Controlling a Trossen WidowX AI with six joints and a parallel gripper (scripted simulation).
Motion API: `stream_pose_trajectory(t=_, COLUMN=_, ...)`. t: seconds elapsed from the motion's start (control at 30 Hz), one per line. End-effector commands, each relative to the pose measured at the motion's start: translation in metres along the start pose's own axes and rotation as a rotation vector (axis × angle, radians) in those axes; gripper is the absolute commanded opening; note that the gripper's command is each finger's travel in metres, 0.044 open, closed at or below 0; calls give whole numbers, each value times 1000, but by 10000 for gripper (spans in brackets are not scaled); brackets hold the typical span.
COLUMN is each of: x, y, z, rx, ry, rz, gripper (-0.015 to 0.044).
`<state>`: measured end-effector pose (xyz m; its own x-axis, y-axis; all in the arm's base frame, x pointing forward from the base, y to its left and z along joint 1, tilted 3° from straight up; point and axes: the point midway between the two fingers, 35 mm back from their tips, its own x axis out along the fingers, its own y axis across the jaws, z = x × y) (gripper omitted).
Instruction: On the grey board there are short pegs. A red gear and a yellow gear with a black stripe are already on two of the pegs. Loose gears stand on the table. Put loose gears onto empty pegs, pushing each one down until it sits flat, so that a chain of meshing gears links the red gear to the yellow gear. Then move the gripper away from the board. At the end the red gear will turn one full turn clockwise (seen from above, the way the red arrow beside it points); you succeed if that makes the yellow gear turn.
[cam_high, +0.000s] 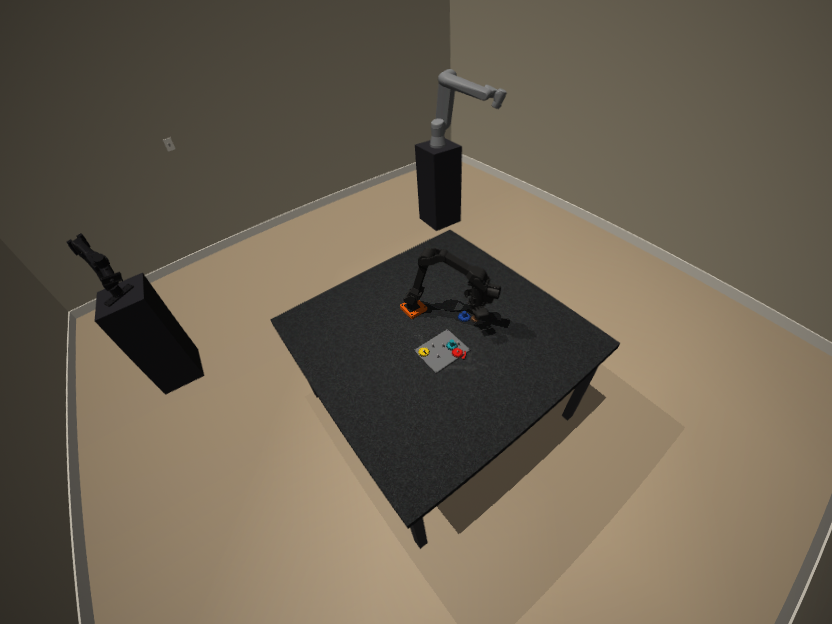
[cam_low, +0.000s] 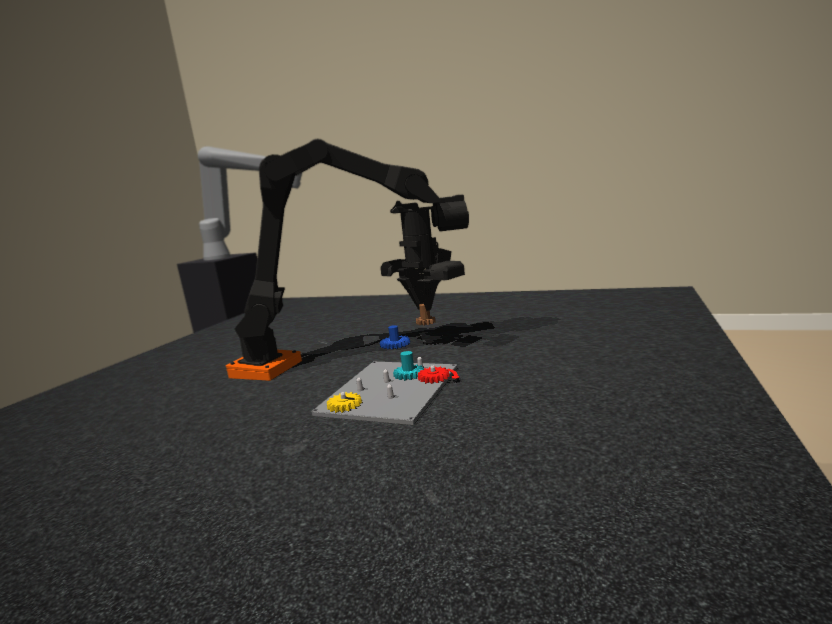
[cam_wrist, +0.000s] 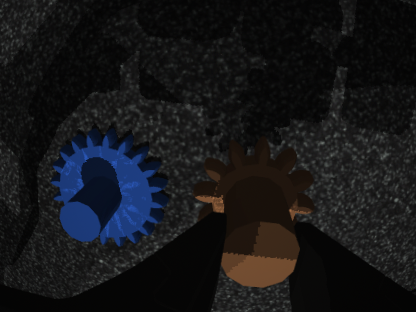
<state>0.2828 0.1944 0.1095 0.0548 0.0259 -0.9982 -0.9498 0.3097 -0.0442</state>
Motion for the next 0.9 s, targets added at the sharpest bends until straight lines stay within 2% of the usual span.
stream_pose_trajectory(t=0.0, x=-14, y=-2, z=1, rx=0, ry=-9, rz=-10, gripper=0)
stream_pose_trajectory(t=0.87, x=-70, y=1, z=-3, rx=-2, ry=-7, rz=-9, gripper=0)
